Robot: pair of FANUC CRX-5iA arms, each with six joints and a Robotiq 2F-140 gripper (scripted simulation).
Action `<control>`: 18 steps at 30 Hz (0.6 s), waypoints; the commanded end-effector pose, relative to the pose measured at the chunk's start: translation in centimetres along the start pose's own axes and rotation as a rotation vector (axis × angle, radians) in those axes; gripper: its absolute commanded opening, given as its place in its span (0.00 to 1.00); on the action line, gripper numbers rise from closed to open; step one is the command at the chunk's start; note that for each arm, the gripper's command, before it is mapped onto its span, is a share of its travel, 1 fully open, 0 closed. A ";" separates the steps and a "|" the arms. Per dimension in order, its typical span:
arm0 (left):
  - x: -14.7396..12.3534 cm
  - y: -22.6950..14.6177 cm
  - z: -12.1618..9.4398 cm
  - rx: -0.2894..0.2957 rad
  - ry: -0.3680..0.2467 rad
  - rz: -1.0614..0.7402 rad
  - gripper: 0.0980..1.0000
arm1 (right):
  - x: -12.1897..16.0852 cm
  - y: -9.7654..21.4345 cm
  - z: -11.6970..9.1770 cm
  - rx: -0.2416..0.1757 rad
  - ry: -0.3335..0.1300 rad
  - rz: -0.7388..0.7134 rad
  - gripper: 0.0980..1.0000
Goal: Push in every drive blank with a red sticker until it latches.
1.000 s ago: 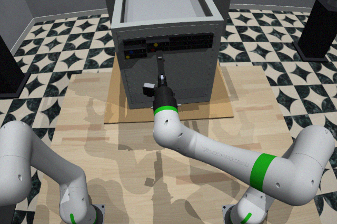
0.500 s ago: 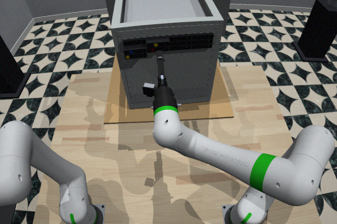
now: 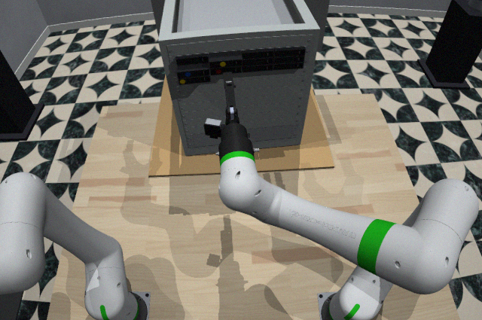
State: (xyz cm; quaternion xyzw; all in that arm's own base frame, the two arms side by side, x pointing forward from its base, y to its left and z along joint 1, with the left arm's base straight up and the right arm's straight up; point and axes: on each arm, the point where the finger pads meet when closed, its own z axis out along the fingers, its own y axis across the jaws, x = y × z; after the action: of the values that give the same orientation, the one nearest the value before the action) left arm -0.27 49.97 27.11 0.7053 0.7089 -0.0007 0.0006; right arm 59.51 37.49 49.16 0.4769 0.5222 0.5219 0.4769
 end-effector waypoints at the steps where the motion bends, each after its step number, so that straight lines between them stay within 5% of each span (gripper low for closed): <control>1: 0.0 0.0 -0.1 0.000 0.002 0.000 1.00 | 0.0 0.1 0.0 -0.001 0.000 0.001 1.00; 18: 0.0 0.0 -0.1 0.000 0.002 0.000 1.00 | 0.0 0.1 0.0 -0.001 0.000 0.001 1.00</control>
State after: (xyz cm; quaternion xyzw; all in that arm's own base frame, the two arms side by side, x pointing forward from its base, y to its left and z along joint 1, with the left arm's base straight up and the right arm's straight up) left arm -0.27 49.97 27.11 0.7053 0.7089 -0.0007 0.0006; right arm 59.51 37.49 49.16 0.4769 0.5222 0.5219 0.4769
